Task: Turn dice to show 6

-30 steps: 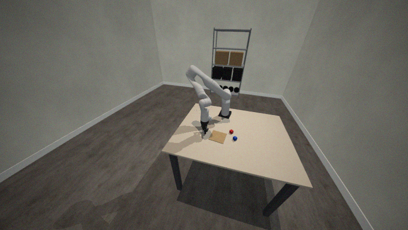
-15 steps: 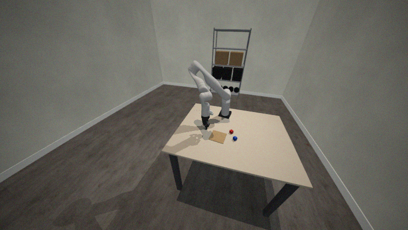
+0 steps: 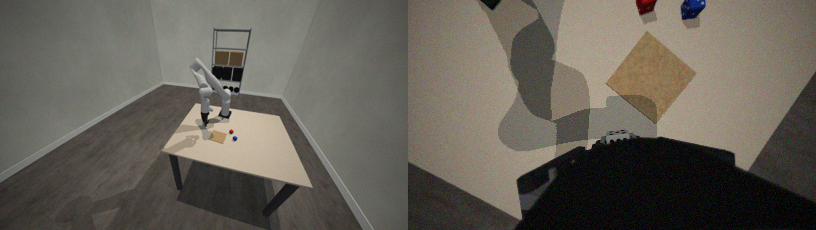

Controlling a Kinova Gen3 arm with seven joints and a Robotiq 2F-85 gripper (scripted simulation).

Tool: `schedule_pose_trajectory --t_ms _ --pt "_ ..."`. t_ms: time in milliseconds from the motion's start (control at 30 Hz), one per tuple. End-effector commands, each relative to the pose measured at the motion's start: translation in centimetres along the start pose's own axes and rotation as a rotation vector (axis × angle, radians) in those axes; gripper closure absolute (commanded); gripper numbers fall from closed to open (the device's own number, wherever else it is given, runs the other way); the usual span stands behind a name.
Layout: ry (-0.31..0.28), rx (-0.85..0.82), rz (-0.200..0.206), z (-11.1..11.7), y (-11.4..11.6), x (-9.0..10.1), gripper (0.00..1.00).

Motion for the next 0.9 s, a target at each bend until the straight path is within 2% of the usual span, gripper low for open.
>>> schedule_pose_trajectory --t_ms 0,467,667,867 --pt "-0.004 -0.002 0.003 -0.2 -0.1 0.2 0.74" --pt "-0.003 -0.034 0.002 0.5 0.2 0.3 0.74" --pt "-0.002 -0.120 0.000 2.5 1.0 0.5 0.74" --pt "0.000 -0.259 -0.001 5.5 1.9 0.7 0.74"
Point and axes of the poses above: the point where the finger pads meet when closed, its own x axis back along the fingers, its own y axis across the jaws, z = x × y, the point moved 2 cm from there along x, back along the fingers, and after that the axes turned 12 degrees about -x, right-handed, at the moved point
